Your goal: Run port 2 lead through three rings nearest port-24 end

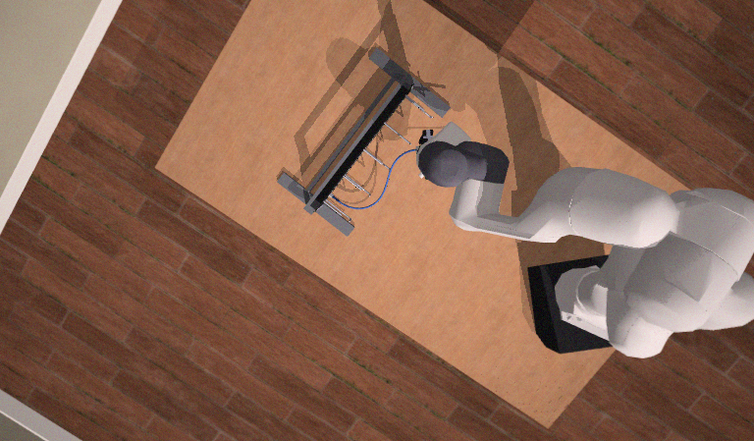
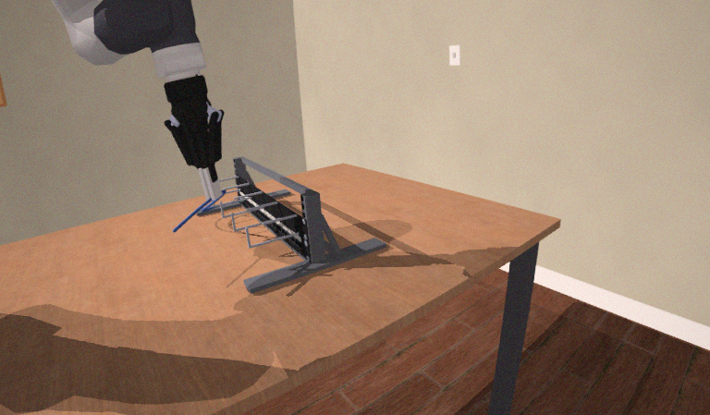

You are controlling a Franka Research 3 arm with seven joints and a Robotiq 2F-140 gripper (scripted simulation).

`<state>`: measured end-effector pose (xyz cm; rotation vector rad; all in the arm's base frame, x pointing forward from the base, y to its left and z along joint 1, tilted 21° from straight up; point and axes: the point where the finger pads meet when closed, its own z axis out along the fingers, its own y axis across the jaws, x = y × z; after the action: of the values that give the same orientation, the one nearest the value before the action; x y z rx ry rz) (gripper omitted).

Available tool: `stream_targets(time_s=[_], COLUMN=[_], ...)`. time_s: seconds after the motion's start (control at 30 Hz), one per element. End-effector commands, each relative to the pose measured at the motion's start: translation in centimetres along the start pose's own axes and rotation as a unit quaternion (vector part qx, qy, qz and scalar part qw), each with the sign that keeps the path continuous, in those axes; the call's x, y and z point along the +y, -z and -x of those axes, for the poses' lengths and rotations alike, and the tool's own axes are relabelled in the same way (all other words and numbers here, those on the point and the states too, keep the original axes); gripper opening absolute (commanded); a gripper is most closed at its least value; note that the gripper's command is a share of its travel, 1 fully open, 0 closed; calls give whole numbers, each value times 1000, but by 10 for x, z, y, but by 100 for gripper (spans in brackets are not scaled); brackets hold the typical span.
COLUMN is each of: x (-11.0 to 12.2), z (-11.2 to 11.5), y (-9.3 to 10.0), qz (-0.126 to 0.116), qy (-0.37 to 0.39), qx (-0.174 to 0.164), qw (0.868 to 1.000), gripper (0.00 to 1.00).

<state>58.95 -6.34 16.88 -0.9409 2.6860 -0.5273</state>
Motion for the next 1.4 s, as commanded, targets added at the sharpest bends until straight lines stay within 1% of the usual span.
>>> stream_targets(time_s=[0.0, 0.03, 0.07, 0.1, 0.2, 0.37, 0.53, 0.6, 0.63, 0.83, 1.37], x=[-33, -33, -46, -55, -68, -70, -70, -70, -70, -70, -70], z=[-4, -4, 0, 4, 9, 9, 9, 9, 9, 9, 9], y=[11, 11, 15, 18, 23, 24, 24, 24, 24, 24, 24], qz=[20, 19, 14, 14, 17, 27, 37, 37, 41, 47, 47], qy=[137, 135, 139, 143, 164, 223, 286, 286, 322, 403, 403], qx=[12, 12, 5, 4, 4, 9, 15, 15, 18, 23, 23], qw=[990, 991, 990, 990, 986, 974, 958, 958, 946, 914, 914], gripper=[0, 0, 0, 0, 0, 0, 0, 0, 0, 0, 0])
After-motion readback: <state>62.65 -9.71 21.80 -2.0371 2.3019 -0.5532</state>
